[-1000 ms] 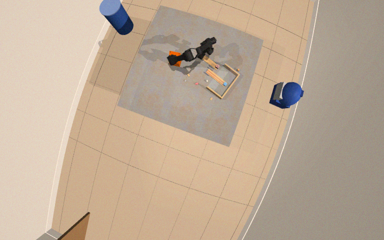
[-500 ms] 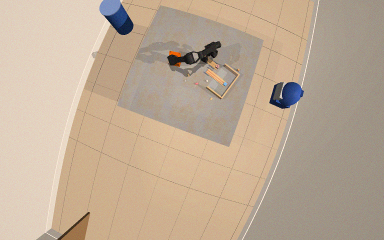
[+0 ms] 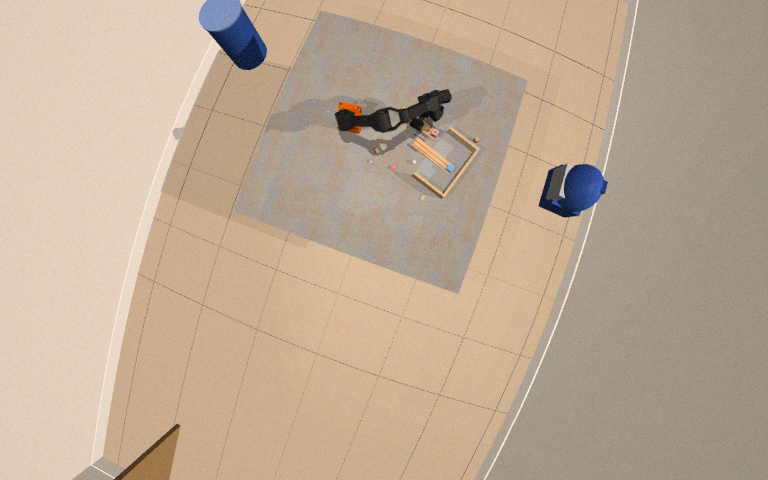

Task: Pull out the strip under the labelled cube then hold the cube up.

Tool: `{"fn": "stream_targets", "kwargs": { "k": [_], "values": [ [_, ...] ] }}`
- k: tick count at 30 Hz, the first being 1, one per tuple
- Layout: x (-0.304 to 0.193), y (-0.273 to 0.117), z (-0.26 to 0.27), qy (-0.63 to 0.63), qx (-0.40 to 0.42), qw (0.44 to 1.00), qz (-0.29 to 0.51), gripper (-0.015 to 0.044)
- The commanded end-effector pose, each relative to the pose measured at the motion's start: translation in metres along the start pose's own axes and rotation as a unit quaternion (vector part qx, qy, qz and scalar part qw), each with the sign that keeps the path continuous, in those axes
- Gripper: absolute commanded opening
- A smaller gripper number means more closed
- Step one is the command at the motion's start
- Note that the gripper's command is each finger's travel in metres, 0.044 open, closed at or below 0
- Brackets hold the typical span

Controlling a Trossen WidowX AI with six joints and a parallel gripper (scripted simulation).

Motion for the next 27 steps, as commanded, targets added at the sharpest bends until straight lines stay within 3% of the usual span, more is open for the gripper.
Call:
{"fn": "stream_targets", "kwargs": {
  "k": [1, 26, 27],
  "values": [
    [0.015, -0.003, 0.002, 0.0, 0.0, 1.0, -0.004, 0.044],
    [0.093, -0.016, 0.011, 0.001, 0.0, 1.0, -0.006, 0.044],
    [0.093, -0.016, 0.011, 0.001, 0.0, 1.0, -0.006, 0.0414]
  ]
}}
Point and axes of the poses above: the point midway between the two fingers, 35 mm back from their tips, its own y axis out along the fingers, its own z axis across the jaws, x = y × z, the point moved 10 cm from there along -y, back along the fingers, and after that the axes turned 14 degrees about y, right-handed, at the moved point
